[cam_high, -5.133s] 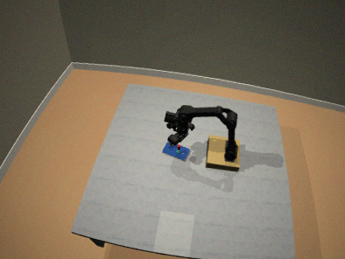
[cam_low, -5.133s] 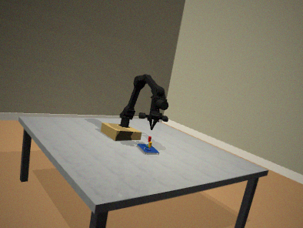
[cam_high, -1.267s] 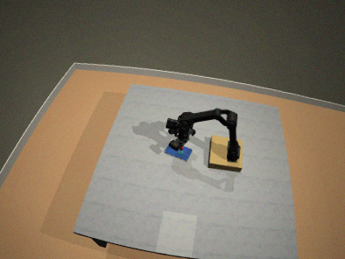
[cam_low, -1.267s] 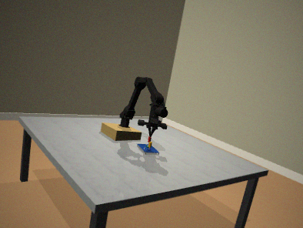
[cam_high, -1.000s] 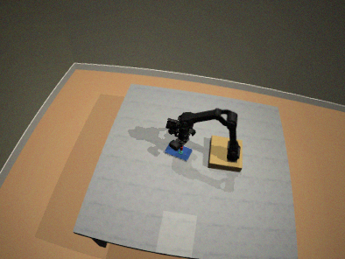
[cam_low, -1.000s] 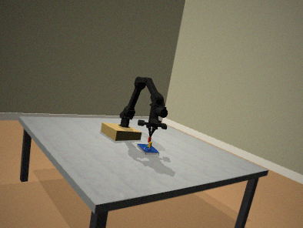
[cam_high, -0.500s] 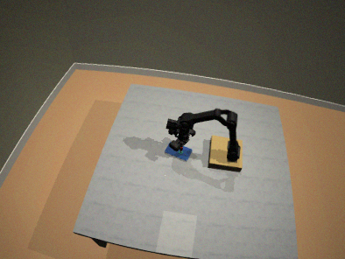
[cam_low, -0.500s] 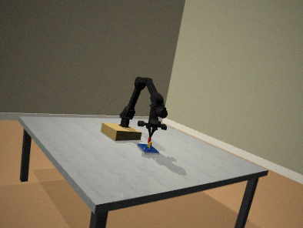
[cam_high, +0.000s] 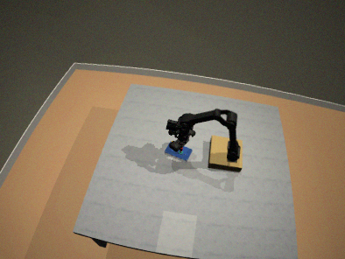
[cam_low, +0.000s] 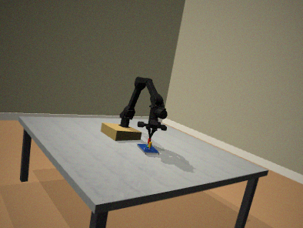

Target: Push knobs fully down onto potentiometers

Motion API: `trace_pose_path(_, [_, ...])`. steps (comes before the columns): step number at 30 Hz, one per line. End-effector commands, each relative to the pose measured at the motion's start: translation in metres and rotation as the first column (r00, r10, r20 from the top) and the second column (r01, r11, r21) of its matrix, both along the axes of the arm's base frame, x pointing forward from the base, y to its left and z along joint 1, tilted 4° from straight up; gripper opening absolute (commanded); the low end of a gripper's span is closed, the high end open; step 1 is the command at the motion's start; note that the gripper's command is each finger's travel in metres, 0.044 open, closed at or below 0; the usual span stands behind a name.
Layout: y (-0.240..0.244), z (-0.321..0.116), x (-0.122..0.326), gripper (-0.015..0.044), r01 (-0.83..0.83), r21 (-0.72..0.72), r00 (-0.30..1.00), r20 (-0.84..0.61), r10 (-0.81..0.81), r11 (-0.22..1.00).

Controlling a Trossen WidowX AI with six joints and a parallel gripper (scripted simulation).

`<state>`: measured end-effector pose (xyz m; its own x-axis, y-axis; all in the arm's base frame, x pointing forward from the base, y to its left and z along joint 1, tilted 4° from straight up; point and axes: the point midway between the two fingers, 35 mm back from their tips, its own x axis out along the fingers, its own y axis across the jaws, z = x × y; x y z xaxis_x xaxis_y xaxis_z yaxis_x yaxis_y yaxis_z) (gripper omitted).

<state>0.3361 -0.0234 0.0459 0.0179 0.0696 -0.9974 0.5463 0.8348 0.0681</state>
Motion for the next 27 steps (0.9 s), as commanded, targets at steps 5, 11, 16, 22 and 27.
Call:
trace_pose_path(5, [0.0007,-0.0158,0.0006,0.0,0.002,0.0,1.0,-0.016,-0.002,1.0])
trace_pose_path(11, [0.0007,-0.0158,0.0006,0.0,0.002,0.0,1.0,-0.016,-0.002,1.0])
trace_pose_path(16, [0.0009,-0.0176,0.0007,0.0,0.002,0.0,1.0,-0.016,-0.002,1.0])
trace_pose_path(22, [0.0009,-0.0184,0.0007,0.0,0.002,0.0,1.0,-0.016,-0.002,1.0])
trace_pose_path(27, [0.0009,-0.0184,0.0007,0.0,0.002,0.0,1.0,-0.016,-0.002,1.0])
